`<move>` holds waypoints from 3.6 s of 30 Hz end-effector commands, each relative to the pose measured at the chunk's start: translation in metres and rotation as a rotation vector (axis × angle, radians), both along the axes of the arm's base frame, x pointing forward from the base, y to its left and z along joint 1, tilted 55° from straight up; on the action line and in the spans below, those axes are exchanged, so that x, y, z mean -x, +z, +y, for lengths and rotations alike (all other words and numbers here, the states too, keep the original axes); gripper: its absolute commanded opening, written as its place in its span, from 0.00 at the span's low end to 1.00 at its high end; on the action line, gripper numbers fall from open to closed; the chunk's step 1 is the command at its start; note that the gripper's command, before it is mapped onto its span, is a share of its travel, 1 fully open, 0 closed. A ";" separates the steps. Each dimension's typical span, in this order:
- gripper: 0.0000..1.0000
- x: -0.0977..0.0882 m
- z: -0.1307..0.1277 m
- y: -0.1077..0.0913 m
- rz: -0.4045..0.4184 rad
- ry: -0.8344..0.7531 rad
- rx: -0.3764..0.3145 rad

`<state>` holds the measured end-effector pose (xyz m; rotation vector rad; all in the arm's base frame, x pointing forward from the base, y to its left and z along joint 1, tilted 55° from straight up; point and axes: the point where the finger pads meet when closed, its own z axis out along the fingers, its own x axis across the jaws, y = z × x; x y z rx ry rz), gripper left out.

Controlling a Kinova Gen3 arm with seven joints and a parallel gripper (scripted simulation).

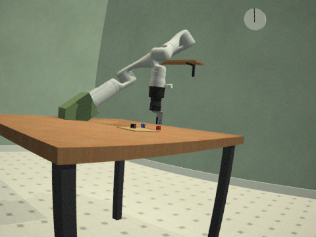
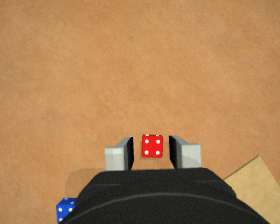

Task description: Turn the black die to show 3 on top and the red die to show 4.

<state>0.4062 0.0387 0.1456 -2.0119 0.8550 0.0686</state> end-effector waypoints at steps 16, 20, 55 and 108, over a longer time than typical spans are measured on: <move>0.70 0.000 -0.001 0.000 -0.001 -0.001 0.001; 0.70 0.000 -0.001 0.000 -0.001 -0.001 0.001; 0.70 -0.001 -0.001 0.000 -0.001 -0.001 0.001; 0.70 -0.008 0.019 -0.015 -0.001 -0.001 0.001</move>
